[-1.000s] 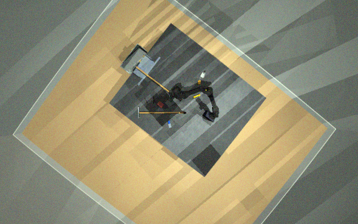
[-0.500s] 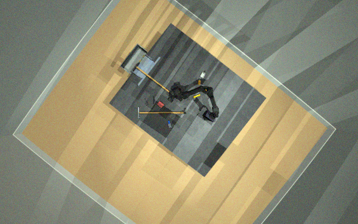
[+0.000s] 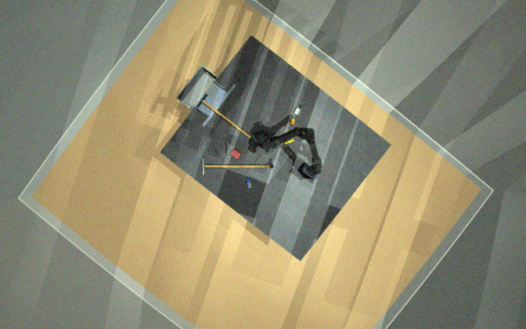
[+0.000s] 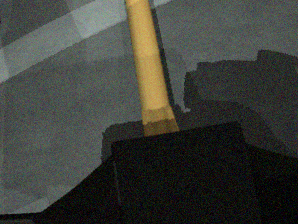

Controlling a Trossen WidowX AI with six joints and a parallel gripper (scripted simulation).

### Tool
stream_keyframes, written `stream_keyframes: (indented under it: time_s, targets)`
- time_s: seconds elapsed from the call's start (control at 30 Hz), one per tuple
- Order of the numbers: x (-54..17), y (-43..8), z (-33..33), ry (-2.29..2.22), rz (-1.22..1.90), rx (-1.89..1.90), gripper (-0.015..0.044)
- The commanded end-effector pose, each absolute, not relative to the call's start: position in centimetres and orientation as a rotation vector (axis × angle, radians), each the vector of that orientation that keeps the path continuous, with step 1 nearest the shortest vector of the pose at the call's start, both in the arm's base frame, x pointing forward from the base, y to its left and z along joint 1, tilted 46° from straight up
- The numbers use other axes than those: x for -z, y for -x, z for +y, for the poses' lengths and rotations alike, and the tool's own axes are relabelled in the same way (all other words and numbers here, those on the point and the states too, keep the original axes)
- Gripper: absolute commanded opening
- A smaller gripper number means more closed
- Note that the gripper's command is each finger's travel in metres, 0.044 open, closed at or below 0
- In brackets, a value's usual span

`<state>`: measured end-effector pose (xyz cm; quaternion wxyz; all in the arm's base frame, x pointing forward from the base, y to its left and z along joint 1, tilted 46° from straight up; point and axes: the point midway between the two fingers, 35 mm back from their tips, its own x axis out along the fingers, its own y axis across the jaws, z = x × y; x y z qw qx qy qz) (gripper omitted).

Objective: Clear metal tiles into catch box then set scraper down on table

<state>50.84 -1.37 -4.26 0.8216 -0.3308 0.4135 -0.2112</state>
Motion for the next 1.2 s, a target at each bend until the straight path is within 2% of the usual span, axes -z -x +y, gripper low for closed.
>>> stream_keyframes:
  time_s: [0.0,1.17]
  targets:
    - [4.2,-50.2,-0.7,0.705,0.875,0.443,0.0]
    - [4.8,-45.0,0.5,0.702,0.875,0.439,0.0]
